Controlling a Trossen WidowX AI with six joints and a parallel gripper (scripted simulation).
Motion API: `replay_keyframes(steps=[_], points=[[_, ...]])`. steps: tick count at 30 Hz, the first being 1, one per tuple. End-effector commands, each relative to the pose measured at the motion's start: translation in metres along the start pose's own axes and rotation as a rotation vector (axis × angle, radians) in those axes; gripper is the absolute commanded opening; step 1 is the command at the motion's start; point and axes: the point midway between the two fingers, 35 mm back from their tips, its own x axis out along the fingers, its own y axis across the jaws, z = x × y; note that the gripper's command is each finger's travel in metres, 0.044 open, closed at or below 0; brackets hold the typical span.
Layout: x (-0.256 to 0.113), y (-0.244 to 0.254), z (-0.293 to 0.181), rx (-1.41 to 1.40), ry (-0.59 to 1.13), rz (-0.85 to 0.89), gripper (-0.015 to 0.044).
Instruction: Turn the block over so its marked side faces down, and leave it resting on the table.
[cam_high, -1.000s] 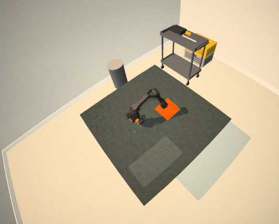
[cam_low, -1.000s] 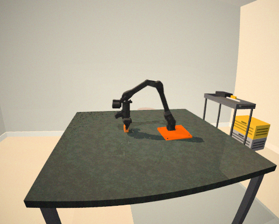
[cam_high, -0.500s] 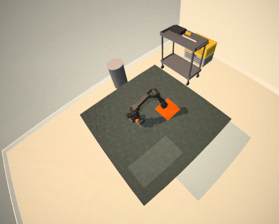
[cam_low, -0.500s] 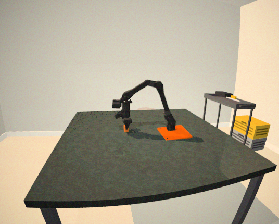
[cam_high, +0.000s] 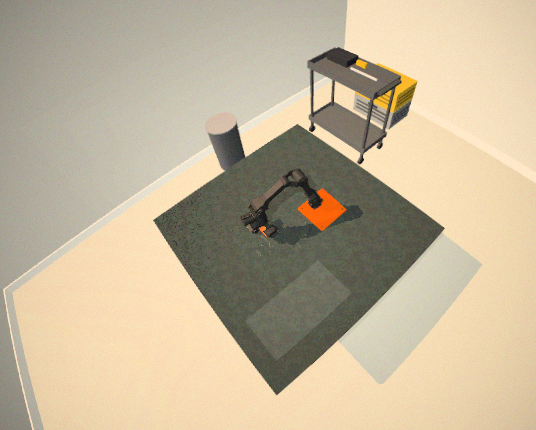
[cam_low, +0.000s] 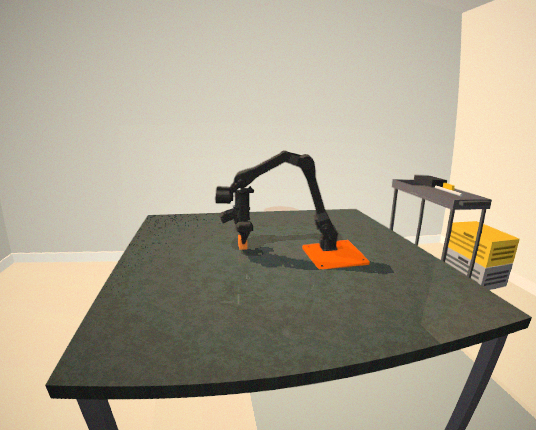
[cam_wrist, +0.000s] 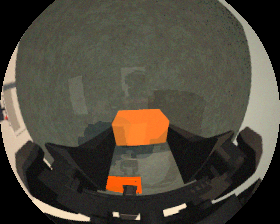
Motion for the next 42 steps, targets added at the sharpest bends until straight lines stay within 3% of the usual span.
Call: replay_keyframes(steps=[1,42], points=[[-0.01,0.0,0.001,0.0,-0.009,-0.003,0.0],[0.002,-0.001,-0.004,-0.001,-0.561,-0.004,0.0]])
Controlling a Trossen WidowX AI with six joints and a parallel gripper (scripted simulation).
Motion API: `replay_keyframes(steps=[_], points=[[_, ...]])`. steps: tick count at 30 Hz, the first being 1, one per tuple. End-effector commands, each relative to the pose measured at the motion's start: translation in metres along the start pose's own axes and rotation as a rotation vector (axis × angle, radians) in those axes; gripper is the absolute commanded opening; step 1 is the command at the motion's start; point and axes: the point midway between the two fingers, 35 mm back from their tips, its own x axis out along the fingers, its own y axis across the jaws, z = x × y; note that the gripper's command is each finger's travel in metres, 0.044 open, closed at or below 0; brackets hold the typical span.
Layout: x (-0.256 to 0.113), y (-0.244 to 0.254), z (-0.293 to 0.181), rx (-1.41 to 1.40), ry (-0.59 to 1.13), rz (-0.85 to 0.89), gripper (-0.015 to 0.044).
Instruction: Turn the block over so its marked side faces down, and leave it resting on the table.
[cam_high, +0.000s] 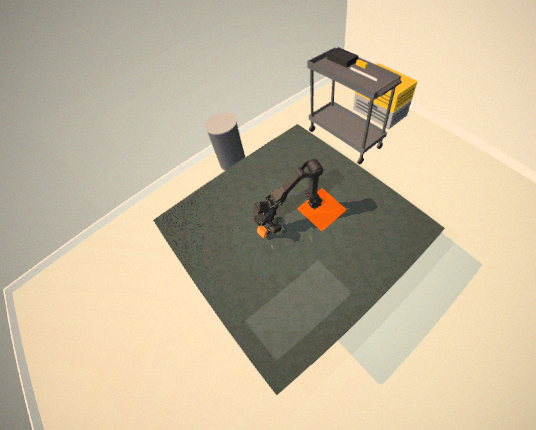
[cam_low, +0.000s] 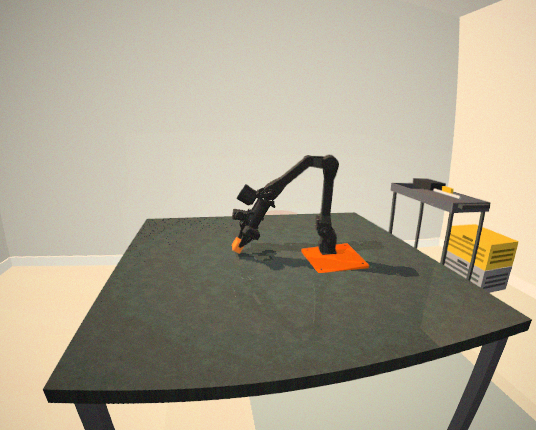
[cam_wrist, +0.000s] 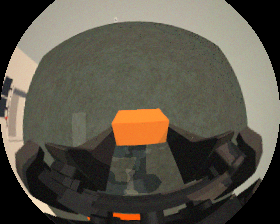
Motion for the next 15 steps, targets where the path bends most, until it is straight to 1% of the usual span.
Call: replay_keyframes(steps=[1,15], points=[[-0.001,0.0,0.002,0.003,-0.026,0.002,0.0],[0.031,-0.005,0.001,0.012,-0.219,-0.004,0.0]])
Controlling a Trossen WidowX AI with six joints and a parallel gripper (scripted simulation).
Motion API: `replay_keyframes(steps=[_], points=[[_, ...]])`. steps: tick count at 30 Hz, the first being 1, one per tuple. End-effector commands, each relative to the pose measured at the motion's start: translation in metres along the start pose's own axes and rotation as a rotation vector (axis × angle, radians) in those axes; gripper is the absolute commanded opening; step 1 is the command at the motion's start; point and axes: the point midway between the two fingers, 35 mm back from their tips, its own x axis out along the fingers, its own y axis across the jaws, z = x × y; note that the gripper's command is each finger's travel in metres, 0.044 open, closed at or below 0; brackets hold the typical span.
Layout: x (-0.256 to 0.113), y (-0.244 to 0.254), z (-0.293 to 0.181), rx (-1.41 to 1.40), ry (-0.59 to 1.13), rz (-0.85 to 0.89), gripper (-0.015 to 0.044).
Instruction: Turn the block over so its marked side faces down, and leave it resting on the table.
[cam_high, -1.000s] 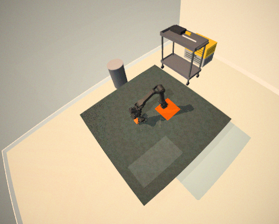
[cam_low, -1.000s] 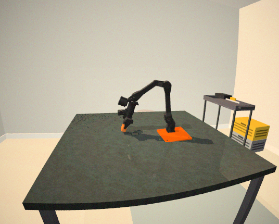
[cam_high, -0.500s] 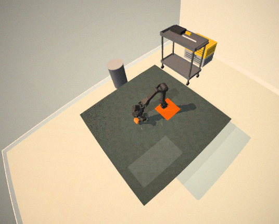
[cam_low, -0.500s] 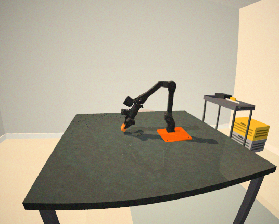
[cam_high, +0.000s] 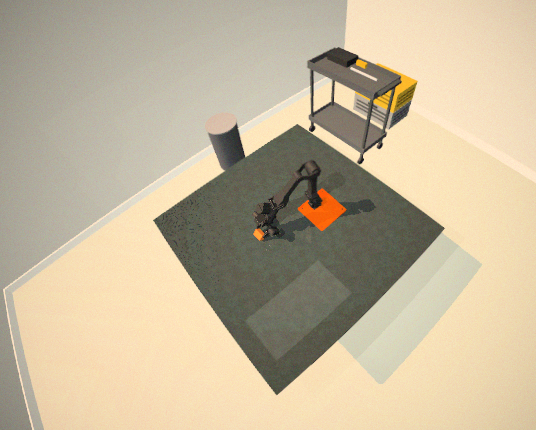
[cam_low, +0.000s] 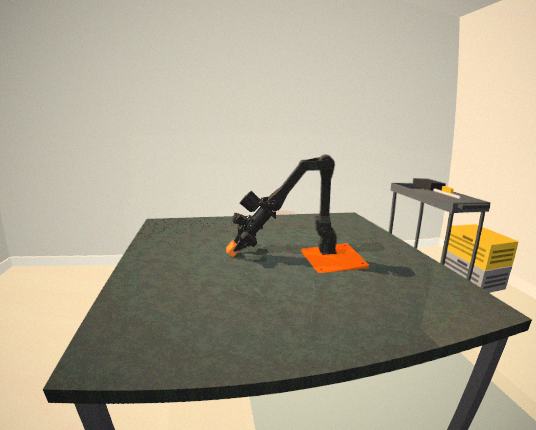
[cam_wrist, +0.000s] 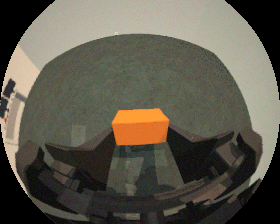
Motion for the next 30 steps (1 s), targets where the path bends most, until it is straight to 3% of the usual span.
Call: replay_keyframes(steps=[1,30], points=[[0.006,-0.001,-0.003,0.007,-0.055,0.001,0.0],[-0.001,0.005,-0.022,0.001,-0.418,0.008,0.0]])
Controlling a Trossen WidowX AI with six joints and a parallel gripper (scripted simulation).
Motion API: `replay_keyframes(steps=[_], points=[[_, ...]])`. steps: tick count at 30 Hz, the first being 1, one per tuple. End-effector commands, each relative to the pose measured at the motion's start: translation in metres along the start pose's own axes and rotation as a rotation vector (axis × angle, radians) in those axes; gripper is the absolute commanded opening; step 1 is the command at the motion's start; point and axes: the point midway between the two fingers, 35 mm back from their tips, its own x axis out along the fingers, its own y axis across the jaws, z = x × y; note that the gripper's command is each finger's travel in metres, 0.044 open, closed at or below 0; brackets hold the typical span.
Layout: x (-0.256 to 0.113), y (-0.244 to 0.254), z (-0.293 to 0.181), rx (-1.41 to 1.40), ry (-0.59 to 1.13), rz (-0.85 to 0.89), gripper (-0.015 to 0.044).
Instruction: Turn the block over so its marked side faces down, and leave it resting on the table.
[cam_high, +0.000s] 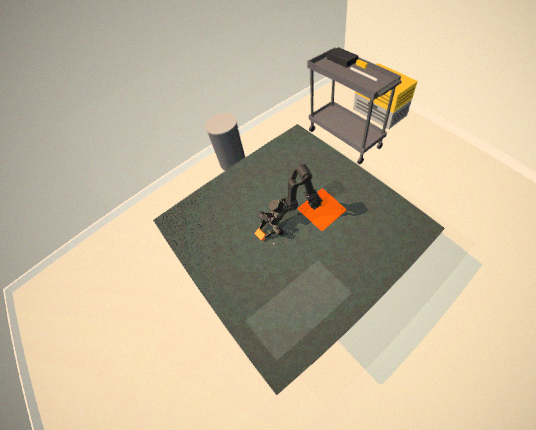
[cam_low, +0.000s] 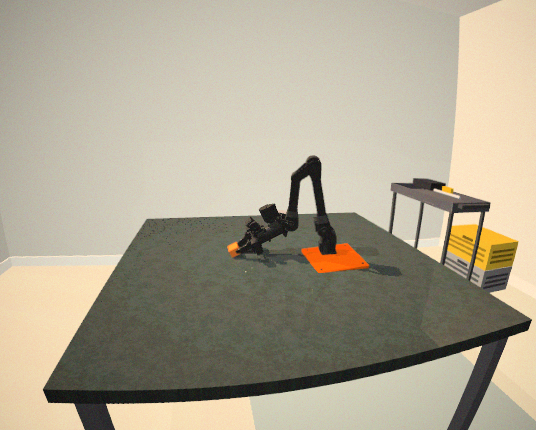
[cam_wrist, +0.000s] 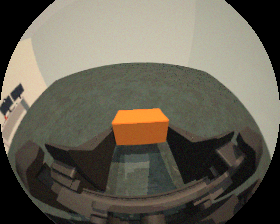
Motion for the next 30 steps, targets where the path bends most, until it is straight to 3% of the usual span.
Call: replay_keyframes(steps=[1,16,30], points=[[-0.0028,0.0009,0.0031,0.003,-0.03,0.003,0.0],[-0.0037,0.0009,0.0046,0.003,-0.041,0.003,0.0],[-0.0037,0.0009,0.0046,0.003,-0.041,0.003,0.0368]])
